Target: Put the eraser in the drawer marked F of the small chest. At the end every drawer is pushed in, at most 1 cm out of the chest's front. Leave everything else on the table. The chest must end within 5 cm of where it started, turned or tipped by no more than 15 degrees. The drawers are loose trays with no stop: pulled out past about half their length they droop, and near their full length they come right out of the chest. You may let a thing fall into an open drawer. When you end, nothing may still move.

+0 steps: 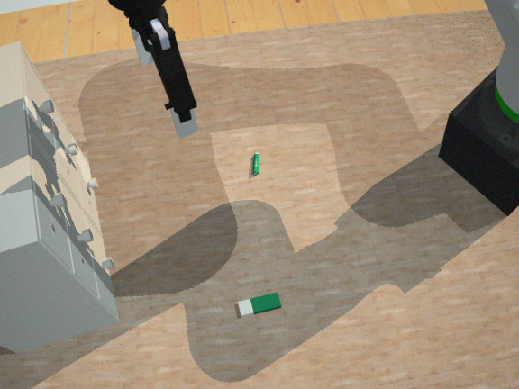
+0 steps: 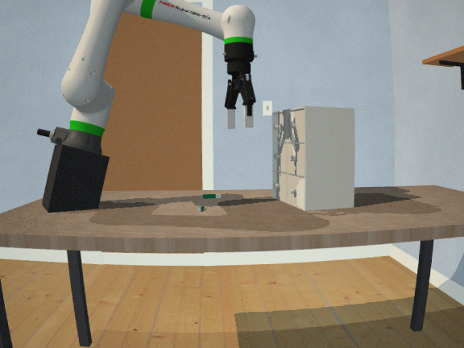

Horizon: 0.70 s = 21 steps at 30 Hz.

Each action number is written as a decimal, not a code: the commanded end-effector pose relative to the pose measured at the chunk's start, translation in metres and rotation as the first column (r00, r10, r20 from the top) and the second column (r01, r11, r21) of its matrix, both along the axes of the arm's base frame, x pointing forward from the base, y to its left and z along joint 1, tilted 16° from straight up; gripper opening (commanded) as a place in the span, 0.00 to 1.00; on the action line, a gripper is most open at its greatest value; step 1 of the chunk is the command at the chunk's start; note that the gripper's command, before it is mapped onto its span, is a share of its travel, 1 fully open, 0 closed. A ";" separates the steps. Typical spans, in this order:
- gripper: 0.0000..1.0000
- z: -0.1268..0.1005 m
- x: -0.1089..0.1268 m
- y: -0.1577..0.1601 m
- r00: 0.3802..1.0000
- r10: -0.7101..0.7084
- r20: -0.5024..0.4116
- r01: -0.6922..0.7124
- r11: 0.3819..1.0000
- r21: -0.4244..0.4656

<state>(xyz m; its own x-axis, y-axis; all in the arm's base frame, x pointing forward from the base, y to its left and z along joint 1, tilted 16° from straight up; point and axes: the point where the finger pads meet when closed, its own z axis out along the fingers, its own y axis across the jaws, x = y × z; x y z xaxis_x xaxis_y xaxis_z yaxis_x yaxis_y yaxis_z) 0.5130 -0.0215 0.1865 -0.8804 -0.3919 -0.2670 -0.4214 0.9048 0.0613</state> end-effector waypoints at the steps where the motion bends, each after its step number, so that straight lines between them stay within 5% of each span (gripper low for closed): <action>1: 1.00 0.001 -0.002 0.012 0.980 0.195 0.029 -0.193 0.980 -0.046; 7: 1.00 0.004 -0.011 0.044 0.867 0.495 0.051 -0.485 0.864 -0.136; 12: 1.00 0.008 -0.022 0.077 0.716 0.696 0.046 -0.675 0.708 -0.208; 14: 1.00 0.008 -0.022 0.077 0.716 0.696 0.046 -0.675 0.708 -0.208; 15: 1.00 0.008 -0.024 0.084 0.603 0.797 0.036 -0.767 0.591 -0.248; 21: 1.00 0.012 -0.040 0.121 0.360 0.933 -0.002 -0.885 0.341 -0.318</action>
<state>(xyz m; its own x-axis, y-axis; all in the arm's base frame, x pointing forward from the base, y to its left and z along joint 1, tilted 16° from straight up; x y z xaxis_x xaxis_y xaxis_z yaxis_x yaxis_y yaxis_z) 0.4832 0.0753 0.1956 -0.1129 -0.9791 -0.1693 -0.9705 0.1452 -0.1923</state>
